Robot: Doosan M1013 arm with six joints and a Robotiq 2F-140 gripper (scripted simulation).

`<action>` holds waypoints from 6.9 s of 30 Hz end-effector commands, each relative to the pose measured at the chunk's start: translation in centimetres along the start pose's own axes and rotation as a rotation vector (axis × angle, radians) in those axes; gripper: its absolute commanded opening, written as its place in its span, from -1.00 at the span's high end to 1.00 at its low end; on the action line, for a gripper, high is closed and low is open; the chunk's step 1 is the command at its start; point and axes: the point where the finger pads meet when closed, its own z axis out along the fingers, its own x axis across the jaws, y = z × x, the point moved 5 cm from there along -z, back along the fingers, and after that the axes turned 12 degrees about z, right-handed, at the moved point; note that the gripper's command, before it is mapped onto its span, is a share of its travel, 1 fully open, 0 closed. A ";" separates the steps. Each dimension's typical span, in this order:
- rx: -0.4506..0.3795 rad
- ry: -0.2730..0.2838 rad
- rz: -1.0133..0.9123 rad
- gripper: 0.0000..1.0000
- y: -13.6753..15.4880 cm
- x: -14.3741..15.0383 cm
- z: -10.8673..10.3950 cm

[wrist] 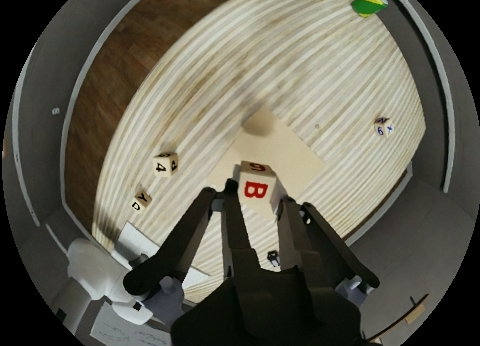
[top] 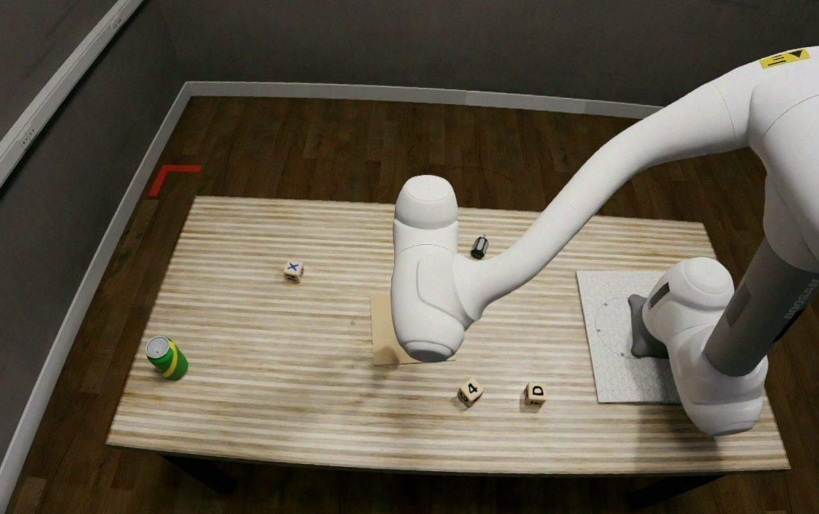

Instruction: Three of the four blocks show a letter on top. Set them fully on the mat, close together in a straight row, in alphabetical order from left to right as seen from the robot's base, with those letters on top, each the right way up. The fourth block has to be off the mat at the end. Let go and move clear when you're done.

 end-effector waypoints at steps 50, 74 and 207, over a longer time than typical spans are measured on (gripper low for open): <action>0.007 -0.005 -0.988 0.37 -1.0 -0.9 1.0; 0.007 -0.005 -0.988 0.37 -1.0 -0.9 9.2; 0.007 -0.005 -0.988 0.15 -1.1 -0.9 8.6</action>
